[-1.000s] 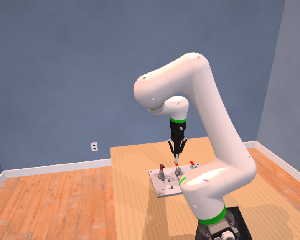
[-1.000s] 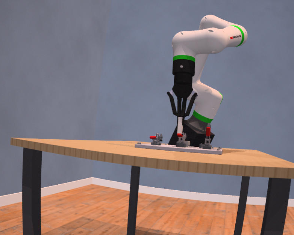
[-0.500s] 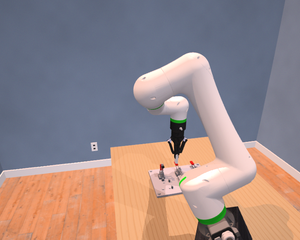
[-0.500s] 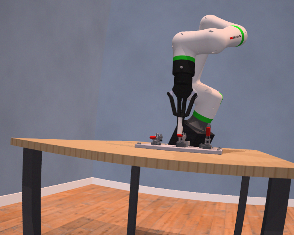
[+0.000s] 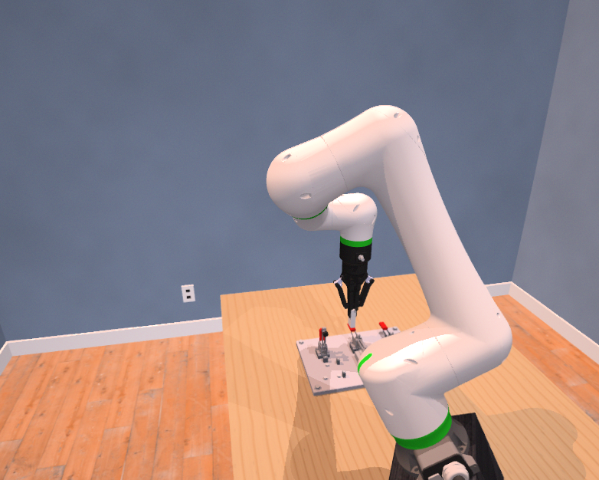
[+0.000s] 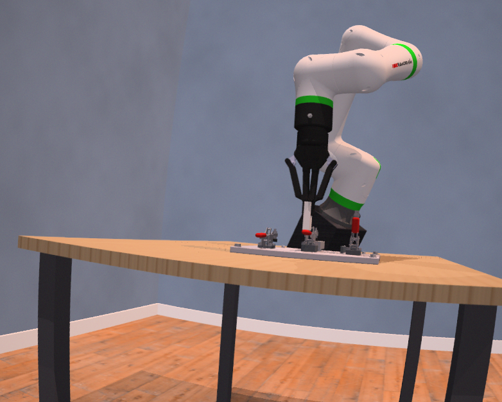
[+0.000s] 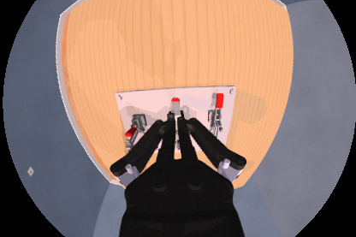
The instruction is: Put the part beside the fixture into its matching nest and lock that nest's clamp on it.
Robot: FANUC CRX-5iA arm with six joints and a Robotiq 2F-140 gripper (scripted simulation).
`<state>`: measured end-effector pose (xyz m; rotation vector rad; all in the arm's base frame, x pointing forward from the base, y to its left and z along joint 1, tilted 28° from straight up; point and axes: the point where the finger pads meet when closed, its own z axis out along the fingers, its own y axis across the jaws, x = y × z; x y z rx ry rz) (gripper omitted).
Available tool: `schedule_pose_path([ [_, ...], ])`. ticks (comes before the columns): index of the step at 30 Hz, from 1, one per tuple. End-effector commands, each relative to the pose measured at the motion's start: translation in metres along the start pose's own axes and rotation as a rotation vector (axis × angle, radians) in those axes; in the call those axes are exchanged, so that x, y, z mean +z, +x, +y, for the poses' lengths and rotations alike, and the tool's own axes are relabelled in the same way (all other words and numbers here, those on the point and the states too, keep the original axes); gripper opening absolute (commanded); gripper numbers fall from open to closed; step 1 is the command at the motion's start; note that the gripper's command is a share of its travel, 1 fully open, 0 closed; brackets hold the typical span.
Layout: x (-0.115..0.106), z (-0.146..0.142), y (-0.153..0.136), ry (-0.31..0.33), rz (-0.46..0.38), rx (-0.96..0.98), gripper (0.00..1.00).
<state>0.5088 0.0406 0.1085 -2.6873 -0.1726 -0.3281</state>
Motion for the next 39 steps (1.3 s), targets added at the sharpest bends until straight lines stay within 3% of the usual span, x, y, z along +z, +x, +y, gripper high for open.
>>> schedule_pose_path([
  [1,-0.0001,0.0001,0.0000,0.000,0.000,0.000,0.00],
  [39,0.0039,0.0001,0.0000,0.000,0.000,0.000,0.00],
])
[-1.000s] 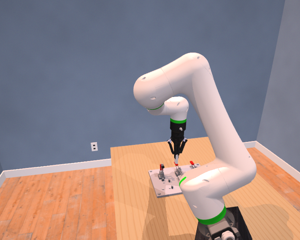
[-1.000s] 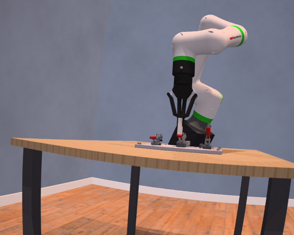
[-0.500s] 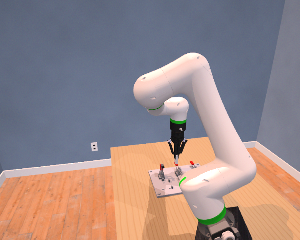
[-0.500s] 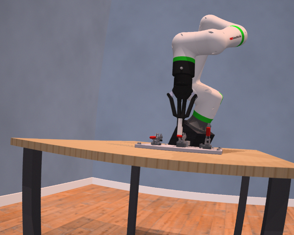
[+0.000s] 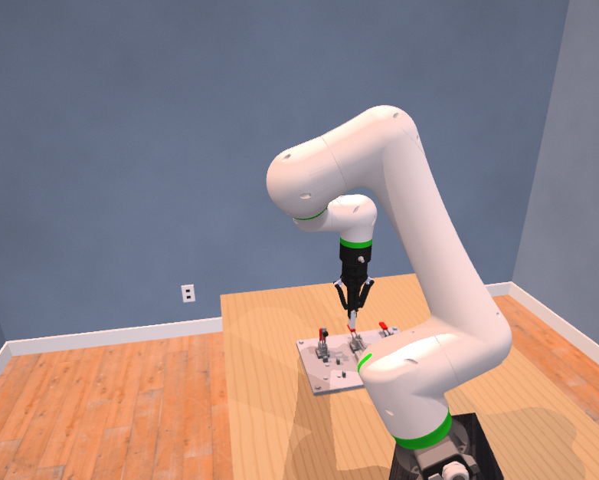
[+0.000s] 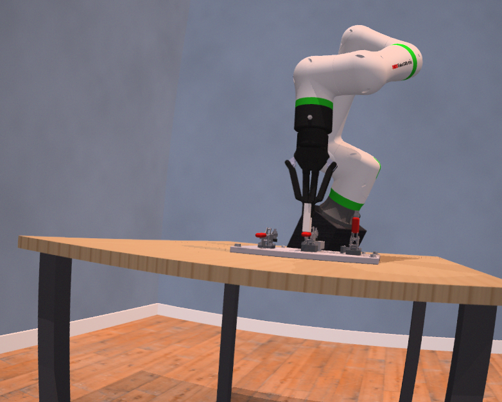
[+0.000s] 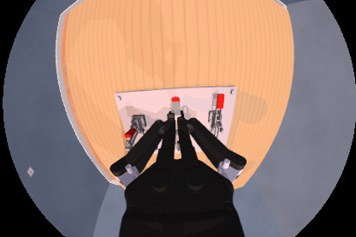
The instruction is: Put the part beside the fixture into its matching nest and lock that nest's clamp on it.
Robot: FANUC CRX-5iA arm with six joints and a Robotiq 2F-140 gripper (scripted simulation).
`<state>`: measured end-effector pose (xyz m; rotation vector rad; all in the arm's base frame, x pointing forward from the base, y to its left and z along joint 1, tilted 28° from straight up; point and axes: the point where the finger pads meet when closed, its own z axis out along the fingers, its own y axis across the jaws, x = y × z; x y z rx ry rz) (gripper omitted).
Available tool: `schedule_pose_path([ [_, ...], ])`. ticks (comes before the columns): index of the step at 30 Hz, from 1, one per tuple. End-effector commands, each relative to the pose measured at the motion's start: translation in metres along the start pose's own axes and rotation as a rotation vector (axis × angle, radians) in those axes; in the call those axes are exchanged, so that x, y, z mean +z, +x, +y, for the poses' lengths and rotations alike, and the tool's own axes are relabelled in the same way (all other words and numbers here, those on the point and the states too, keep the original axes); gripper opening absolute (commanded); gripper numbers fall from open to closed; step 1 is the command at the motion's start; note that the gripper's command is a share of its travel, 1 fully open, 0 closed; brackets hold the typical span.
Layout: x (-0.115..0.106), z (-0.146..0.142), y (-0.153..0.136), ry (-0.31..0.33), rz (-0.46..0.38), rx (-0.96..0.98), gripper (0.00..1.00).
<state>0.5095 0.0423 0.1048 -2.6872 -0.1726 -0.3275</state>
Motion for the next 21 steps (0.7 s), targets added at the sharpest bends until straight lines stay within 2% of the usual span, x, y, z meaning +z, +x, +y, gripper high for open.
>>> schedule_pose_path([
  [1,-0.0002,0.0001,0.0002,0.000,0.000,0.000,0.00],
  [21,-0.0062,0.0001,0.0002,0.000,0.000,0.000,0.00],
])
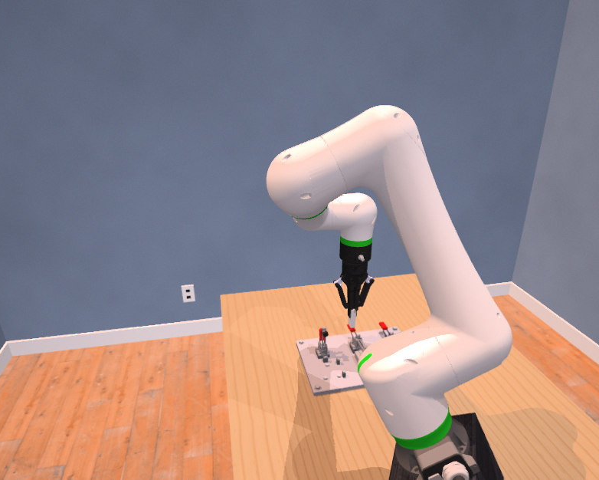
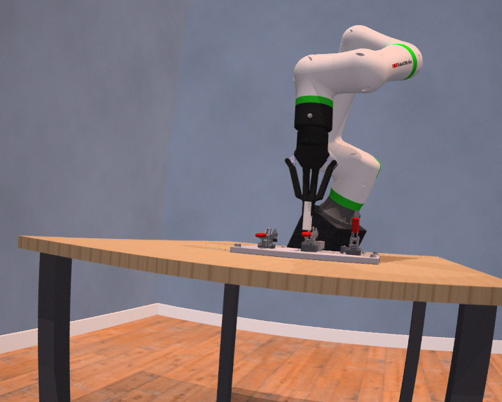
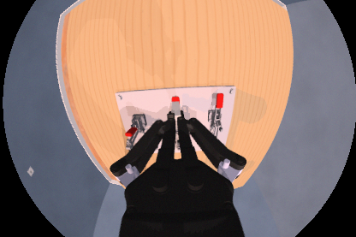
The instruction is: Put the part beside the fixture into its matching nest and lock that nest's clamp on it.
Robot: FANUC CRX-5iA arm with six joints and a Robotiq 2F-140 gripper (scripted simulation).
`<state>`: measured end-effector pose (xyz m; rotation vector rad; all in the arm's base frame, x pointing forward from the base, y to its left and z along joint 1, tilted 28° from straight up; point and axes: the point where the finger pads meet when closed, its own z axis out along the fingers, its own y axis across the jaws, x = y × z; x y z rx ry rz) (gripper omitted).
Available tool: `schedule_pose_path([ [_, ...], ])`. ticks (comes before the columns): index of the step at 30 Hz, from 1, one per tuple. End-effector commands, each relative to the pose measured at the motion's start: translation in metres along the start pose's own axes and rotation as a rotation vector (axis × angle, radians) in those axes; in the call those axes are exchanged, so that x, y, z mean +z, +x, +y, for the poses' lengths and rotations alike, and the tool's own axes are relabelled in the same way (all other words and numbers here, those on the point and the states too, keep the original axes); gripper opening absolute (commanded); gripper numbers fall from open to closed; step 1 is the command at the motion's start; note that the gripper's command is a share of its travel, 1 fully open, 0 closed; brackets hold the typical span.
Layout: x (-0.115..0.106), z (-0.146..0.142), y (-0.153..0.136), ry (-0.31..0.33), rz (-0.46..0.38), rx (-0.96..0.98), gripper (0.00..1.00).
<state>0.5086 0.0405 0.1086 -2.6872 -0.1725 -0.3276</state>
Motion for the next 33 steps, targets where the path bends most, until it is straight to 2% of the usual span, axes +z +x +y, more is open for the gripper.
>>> schedule_pose_path([
  [1,-0.004,0.000,0.000,0.000,0.000,0.000,0.00],
  [22,-0.058,0.000,0.000,0.000,0.000,0.000,0.00],
  [33,-0.066,0.000,0.000,0.000,0.000,0.000,0.00],
])
